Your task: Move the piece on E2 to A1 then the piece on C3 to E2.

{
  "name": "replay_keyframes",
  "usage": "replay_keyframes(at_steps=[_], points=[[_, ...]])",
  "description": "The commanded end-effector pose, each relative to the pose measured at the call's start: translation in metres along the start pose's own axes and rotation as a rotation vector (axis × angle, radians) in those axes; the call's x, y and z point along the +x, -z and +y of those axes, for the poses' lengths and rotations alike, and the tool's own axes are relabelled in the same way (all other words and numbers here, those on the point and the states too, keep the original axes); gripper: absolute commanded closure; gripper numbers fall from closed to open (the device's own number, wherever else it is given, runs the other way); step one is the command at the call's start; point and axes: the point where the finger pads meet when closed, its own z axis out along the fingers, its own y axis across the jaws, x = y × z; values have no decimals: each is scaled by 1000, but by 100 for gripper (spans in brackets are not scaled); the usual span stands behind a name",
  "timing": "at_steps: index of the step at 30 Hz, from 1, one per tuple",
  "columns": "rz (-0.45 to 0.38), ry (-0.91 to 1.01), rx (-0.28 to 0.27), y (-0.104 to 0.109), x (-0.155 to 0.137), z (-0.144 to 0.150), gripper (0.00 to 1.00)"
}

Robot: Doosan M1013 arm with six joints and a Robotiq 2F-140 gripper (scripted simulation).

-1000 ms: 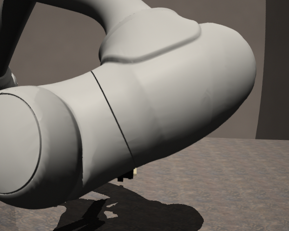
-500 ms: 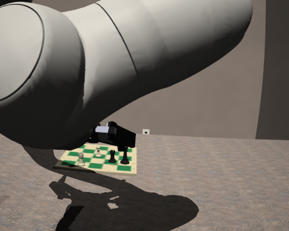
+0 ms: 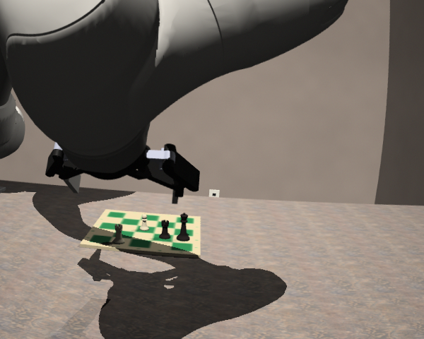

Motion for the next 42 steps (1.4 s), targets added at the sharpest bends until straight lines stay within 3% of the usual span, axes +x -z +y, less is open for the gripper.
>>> replay_keyframes(at_steps=[1,2,3,4,6,8,14,18,35,40,42], points=[[-263,18,92,-50,15,-12,0],[-277,19,97,-50,15,-12,0],[-362,41,119,-65,20,-18,0],[-395,45,129,-65,20,-18,0],[-395,45,129,-65,20,-18,0],[-609,123,167,-85,33,-27,0],[-899,285,185,-95,59,-30,0],[-1048,397,176,-97,77,-27,0],[-1058,412,178,-97,79,-26,0],[-1054,468,211,-98,78,-26,0],[-1047,553,263,-99,76,-26,0]])
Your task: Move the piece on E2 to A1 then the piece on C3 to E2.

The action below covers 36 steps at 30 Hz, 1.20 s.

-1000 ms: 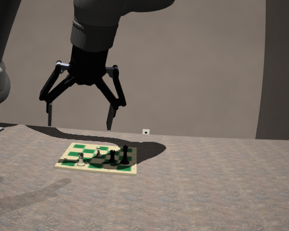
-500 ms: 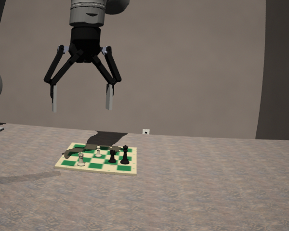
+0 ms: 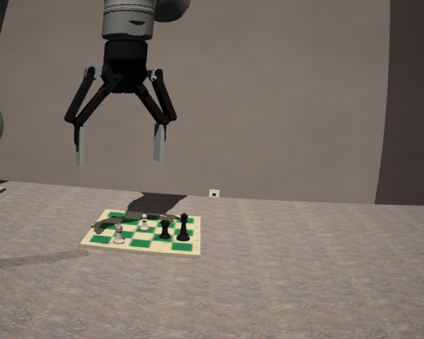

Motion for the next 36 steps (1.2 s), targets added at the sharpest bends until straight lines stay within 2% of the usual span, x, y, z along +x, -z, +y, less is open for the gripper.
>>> replay_keyframes(at_steps=[1,4,13,15,16,23,24,36], points=[[2,152,0,-3,0,0,0],[3,381,1,-8,1,0,0],[-3,891,20,-26,2,-1,0],[-3,891,20,-26,2,-1,0],[-2,1057,22,-27,3,-1,0],[8,1420,12,-31,3,-1,0],[11,1474,4,-31,3,-1,78],[13,1496,0,-31,3,-1,78]])
